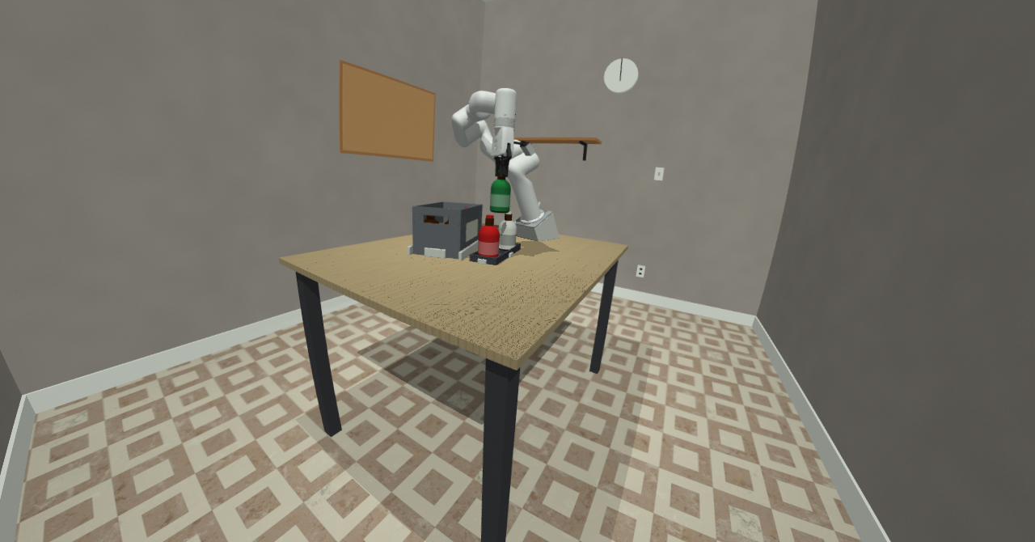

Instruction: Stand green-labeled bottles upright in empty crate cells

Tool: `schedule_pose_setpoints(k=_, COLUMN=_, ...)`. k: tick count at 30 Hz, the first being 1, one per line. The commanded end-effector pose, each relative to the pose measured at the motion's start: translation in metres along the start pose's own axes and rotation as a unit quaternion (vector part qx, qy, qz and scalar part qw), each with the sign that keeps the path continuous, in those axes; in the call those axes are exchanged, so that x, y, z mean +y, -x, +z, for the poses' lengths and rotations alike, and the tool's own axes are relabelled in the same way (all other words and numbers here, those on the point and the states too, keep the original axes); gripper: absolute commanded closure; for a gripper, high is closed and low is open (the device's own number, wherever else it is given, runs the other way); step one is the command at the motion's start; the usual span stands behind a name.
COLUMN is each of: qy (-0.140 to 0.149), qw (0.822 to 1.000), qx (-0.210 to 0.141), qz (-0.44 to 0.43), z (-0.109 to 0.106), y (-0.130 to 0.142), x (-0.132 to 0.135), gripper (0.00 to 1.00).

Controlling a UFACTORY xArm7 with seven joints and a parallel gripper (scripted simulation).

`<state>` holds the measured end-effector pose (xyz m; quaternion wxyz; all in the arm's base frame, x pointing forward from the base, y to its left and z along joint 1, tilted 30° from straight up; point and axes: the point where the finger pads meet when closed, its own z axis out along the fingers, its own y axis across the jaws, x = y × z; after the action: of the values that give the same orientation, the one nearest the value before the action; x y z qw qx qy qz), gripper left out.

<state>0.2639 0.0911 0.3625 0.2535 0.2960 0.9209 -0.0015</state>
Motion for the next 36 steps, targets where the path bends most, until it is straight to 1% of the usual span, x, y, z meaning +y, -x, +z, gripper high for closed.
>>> schedule_pose_setpoints(k=1, qy=0.002, qw=1.0, qx=-0.001, qz=0.0, z=-0.002, y=0.0, x=0.001, gripper=1.0)
schedule_pose_setpoints(k=19, qy=0.002, qw=1.0, qx=-0.001, qz=0.0, z=-0.003, y=0.0, x=0.001, gripper=1.0)
schedule_pose_setpoints(k=36, qy=0.002, qw=1.0, qx=-0.001, qz=0.0, z=-0.018, y=0.0, x=0.001, gripper=1.0)
